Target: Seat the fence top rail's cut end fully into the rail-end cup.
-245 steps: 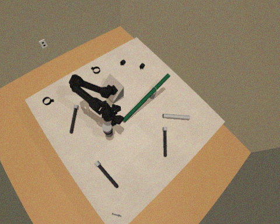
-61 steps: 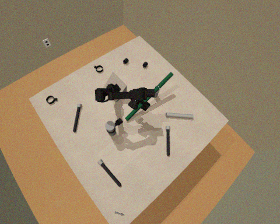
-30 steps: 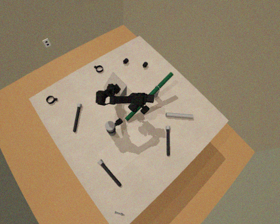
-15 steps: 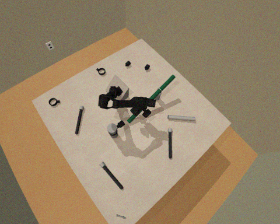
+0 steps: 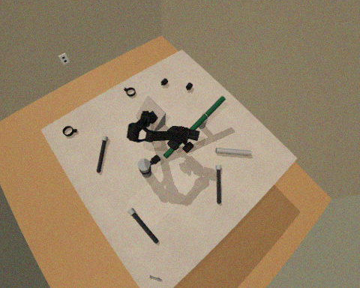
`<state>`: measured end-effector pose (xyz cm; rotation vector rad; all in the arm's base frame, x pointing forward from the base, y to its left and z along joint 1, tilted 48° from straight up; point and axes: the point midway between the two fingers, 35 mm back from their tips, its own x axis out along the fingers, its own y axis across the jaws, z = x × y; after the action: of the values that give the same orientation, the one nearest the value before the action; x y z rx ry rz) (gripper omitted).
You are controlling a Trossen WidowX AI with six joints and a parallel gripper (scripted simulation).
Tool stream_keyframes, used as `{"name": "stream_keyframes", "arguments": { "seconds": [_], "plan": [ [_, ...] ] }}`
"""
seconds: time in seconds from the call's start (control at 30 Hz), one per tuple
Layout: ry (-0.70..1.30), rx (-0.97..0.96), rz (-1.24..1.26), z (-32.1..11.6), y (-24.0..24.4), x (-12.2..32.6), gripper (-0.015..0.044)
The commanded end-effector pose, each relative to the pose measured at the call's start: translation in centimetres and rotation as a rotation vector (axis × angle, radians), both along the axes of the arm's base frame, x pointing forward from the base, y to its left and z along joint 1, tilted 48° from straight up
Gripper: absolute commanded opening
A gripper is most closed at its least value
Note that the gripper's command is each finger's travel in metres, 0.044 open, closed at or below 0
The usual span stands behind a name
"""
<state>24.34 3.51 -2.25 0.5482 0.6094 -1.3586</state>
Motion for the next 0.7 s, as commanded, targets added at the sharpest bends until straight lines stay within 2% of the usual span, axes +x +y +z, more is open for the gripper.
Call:
{"name": "stream_keyframes", "arguments": {
  "seconds": [0.0,0.13,0.53,0.67],
  "plan": [
    [0.006,-0.007,0.005,-0.5,-0.69,-0.13,0.044],
    [0.005,-0.008,0.005,-0.74,-1.0,-0.13,0.044],
    [0.005,-0.008,0.005,-0.74,-1.0,-0.13,0.0125],
    [0.005,-0.008,0.005,-0.74,-1.0,-0.13,0.0098]
  ]
}}
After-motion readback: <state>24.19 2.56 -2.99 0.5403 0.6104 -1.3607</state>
